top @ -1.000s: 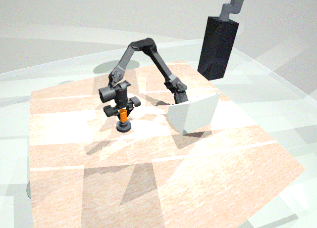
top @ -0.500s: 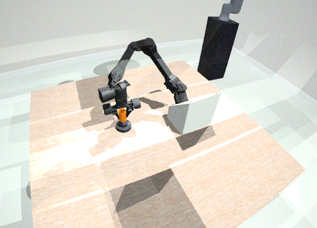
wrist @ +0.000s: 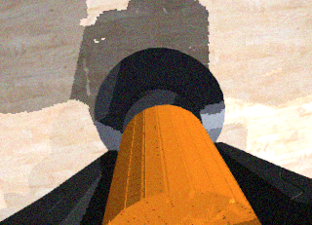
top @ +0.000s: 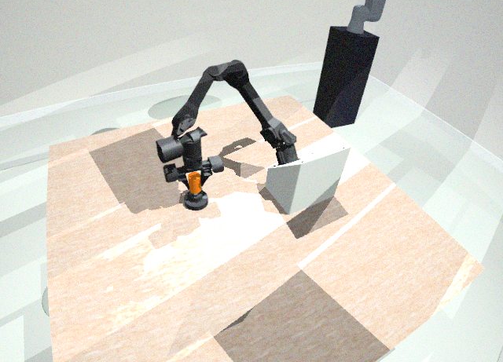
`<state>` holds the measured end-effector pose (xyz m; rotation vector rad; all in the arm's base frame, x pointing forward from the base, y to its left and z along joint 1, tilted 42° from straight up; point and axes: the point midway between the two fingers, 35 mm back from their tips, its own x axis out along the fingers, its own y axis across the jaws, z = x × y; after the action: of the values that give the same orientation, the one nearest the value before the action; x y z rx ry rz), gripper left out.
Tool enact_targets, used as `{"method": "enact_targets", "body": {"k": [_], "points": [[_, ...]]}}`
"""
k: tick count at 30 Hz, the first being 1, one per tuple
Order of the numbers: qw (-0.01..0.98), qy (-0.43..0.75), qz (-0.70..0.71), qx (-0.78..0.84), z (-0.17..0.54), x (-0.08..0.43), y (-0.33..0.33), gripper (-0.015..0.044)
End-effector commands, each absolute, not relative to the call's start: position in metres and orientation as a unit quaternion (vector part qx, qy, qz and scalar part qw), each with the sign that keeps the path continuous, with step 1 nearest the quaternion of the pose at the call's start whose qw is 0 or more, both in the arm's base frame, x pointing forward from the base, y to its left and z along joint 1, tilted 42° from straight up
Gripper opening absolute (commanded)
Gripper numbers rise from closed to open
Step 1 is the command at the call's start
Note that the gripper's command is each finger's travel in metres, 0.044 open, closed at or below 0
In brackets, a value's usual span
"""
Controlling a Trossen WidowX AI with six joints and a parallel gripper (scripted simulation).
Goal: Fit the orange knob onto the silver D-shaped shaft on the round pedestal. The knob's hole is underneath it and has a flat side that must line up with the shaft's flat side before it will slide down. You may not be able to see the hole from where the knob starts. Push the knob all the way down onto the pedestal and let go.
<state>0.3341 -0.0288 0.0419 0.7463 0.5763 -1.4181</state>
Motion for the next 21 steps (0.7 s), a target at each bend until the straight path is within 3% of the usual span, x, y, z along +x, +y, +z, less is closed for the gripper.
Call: {"method": "enact_targets", "body": {"k": [1, 21], "points": [[0.659, 0.253, -0.626, 0.331, 0.0409, 0.3349, -0.0294, 0.0], [0.658, 0.25, -0.627, 0.334, 0.0429, 0.3315, -0.0261, 0.0]]}}
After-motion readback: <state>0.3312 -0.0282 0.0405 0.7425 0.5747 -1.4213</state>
